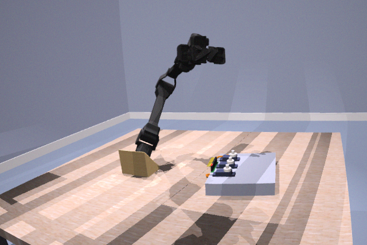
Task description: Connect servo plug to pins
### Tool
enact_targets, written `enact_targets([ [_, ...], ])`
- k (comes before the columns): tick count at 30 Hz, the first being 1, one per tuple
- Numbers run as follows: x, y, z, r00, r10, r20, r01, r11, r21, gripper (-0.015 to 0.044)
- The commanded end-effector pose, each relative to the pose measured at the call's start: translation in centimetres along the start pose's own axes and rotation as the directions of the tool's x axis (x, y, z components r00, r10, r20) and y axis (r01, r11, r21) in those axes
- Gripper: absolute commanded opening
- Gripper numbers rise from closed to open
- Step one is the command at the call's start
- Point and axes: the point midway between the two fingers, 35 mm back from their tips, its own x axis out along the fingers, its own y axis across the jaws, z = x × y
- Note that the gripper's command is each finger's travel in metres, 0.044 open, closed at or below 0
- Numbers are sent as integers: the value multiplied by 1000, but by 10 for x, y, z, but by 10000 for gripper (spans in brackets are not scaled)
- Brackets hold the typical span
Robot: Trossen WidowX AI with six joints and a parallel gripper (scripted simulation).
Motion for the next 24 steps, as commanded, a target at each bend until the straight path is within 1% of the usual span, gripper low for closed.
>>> enact_targets([
  [1, -8, 16, -4, 1000, 28, 10, -28, 999, -40, 115],
  [24, -48, 81, -34, 984, 173, 29, -164, 965, -206, 115],
])
